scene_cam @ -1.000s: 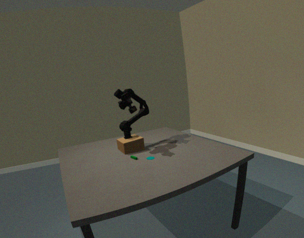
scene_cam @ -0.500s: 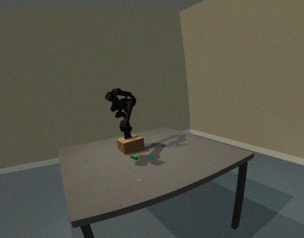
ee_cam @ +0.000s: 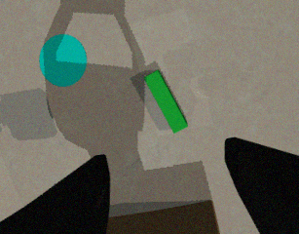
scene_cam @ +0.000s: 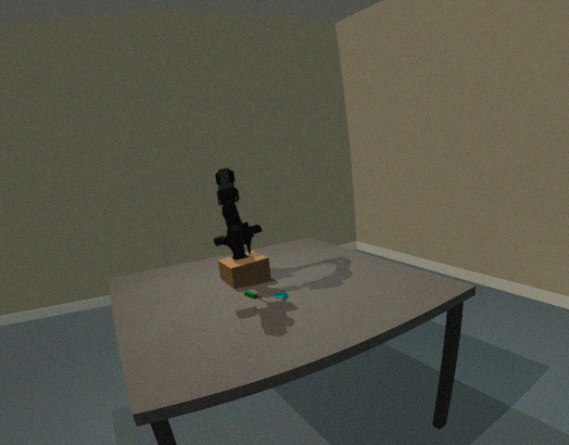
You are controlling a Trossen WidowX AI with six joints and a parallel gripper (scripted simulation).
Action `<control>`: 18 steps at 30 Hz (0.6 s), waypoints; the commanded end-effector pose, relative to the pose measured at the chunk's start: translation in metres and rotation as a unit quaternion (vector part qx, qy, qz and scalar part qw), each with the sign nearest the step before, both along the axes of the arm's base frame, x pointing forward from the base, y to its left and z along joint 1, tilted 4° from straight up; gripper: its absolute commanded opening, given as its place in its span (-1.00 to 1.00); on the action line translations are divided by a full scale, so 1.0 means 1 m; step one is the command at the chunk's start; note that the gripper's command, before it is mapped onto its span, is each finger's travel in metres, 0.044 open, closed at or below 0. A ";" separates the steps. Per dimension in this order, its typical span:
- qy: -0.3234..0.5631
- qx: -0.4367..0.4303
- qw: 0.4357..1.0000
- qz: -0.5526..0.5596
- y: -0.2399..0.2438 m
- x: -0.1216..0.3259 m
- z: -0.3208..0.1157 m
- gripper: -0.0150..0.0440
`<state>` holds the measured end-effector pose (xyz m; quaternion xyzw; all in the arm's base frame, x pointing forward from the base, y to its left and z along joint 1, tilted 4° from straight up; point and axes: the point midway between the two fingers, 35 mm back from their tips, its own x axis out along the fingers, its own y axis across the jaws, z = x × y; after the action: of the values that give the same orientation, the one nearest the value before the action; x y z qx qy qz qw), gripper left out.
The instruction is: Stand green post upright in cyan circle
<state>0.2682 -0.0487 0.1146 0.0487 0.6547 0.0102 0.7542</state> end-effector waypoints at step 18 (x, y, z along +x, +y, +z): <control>0.066 -0.088 0.975 0.193 0.010 0.025 -0.157 0.30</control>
<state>0.3075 -0.0362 0.0094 -0.1448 0.6832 0.0908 0.7100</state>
